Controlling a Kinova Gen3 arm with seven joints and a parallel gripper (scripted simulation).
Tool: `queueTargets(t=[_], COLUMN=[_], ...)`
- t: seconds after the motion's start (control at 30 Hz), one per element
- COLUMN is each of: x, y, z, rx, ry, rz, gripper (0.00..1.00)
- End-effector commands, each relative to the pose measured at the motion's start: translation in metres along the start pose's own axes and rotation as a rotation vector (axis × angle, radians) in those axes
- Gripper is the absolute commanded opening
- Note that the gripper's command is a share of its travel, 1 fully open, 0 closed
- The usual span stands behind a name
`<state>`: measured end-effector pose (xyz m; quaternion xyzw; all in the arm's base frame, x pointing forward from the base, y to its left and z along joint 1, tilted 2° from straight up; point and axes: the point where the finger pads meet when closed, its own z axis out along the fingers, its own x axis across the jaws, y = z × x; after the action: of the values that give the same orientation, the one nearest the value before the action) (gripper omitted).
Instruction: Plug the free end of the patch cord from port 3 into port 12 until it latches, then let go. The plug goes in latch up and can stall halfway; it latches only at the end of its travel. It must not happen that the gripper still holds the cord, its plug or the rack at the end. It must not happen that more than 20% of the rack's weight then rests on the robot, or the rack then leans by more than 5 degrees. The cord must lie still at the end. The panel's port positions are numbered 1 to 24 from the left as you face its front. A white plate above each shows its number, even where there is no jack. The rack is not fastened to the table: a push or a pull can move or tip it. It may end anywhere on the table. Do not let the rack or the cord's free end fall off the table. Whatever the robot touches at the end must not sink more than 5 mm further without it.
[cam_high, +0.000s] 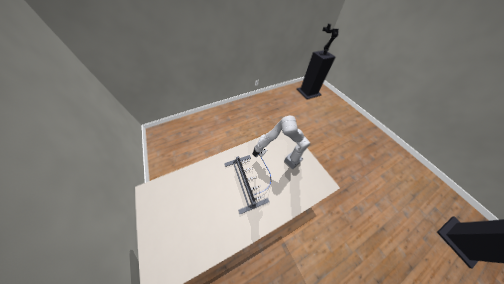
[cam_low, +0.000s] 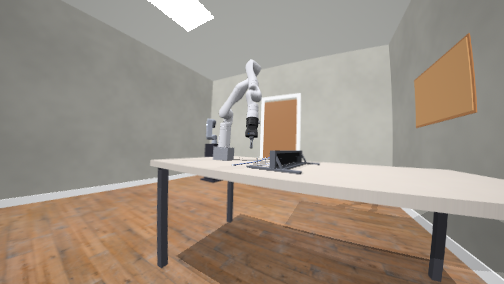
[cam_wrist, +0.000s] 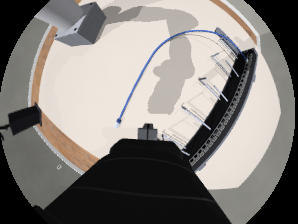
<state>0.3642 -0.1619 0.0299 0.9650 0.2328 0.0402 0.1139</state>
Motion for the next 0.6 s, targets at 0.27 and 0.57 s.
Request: queueTargets(t=[0.27, 0.57], x=[0.072, 0.114], y=[-0.044, -0.079], z=[-0.036, -0.067], rx=[-0.105, -0.196], ry=[0.094, 0.172], rz=[-0.270, -0.455], gripper=[0.00, 0.00])
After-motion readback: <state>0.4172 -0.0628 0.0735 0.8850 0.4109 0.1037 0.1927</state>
